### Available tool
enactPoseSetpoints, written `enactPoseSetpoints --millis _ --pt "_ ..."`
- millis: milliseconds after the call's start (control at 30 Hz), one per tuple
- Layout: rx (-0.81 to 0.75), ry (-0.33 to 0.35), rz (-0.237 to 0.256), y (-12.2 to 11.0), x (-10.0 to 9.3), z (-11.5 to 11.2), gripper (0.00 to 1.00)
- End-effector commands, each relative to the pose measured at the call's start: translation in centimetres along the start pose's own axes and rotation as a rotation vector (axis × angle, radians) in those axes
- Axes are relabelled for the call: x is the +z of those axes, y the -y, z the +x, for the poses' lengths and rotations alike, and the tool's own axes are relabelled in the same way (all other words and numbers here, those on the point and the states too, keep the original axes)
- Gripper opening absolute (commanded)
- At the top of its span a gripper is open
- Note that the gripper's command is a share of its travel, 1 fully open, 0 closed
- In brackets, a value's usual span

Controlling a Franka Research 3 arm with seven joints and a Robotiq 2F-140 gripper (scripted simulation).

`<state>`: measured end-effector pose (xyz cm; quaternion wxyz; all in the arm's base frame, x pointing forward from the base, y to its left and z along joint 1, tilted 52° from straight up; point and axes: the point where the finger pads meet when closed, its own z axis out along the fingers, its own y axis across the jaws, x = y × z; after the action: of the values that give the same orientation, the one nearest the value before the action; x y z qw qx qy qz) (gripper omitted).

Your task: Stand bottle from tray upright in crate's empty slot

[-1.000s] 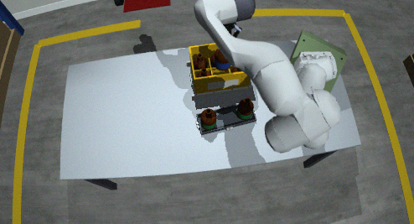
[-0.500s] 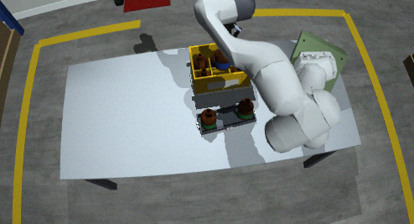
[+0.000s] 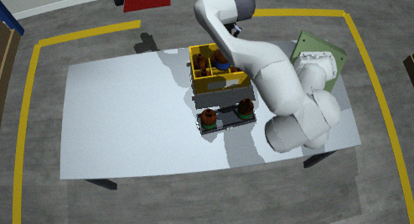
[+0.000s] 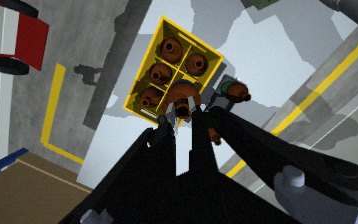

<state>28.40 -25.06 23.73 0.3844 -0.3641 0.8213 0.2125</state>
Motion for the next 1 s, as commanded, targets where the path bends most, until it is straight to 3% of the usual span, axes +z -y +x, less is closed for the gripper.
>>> enactPoseSetpoints --millis 0,967 --pt "-0.005 0.0 0.006 0.1 0.0 0.1 0.0" --pt "-0.005 0.0 0.006 0.2 2.6 0.0 0.0"
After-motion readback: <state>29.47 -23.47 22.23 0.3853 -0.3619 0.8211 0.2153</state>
